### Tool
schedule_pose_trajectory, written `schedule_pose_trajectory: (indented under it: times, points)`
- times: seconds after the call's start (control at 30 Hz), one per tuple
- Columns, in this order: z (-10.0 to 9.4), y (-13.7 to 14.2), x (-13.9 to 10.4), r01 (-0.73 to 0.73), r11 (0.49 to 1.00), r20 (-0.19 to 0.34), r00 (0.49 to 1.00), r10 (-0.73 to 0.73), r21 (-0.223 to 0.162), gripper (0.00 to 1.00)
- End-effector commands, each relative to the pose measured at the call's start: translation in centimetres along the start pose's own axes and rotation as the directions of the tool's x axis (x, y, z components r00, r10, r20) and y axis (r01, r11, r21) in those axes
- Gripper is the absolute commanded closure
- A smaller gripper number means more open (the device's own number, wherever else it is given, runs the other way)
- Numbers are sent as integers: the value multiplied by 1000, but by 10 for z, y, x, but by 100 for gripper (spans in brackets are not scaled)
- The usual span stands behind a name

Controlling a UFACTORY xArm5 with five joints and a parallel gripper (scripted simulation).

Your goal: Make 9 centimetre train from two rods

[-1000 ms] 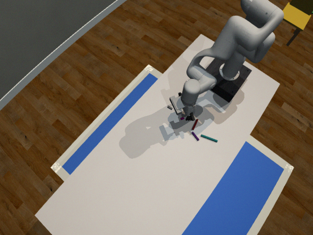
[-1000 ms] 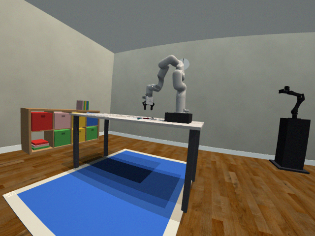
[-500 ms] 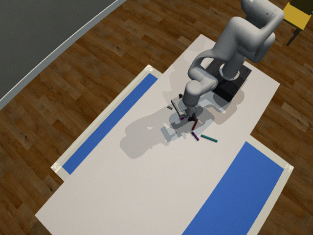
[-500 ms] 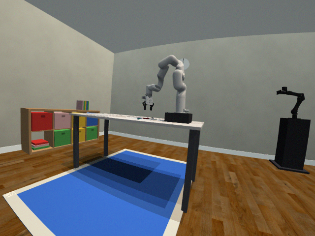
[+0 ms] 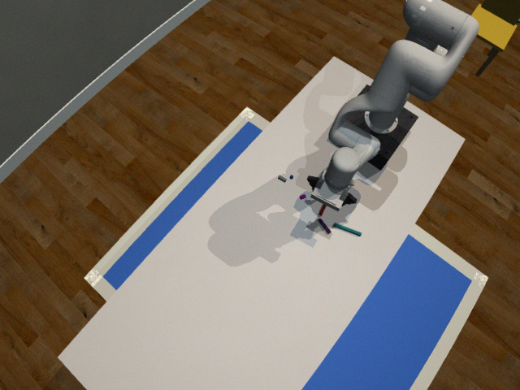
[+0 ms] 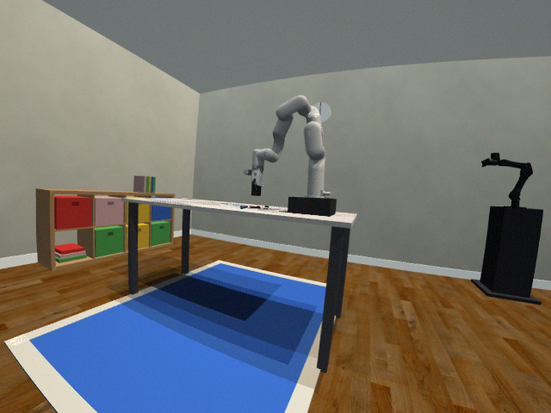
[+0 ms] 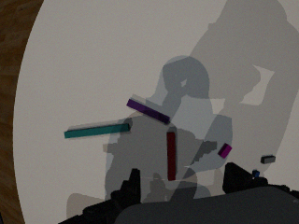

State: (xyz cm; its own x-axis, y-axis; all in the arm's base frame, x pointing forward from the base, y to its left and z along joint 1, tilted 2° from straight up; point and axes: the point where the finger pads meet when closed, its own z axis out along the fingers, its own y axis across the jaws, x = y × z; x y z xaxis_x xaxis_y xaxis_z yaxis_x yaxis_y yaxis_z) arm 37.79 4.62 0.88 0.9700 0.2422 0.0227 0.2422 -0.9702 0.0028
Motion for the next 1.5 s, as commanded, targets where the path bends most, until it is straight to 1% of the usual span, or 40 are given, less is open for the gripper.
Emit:
schedule_pose_trajectory:
  times: [0.0,0.03,1.47]
  points:
    - [0,-3,2,32,999,-6,999,-32,-1,0]
    - [0,-3,2,32,999,-6,999,-32,-1,76]
    - [2,-3,2,32,999,-6,999,-32,-1,76]
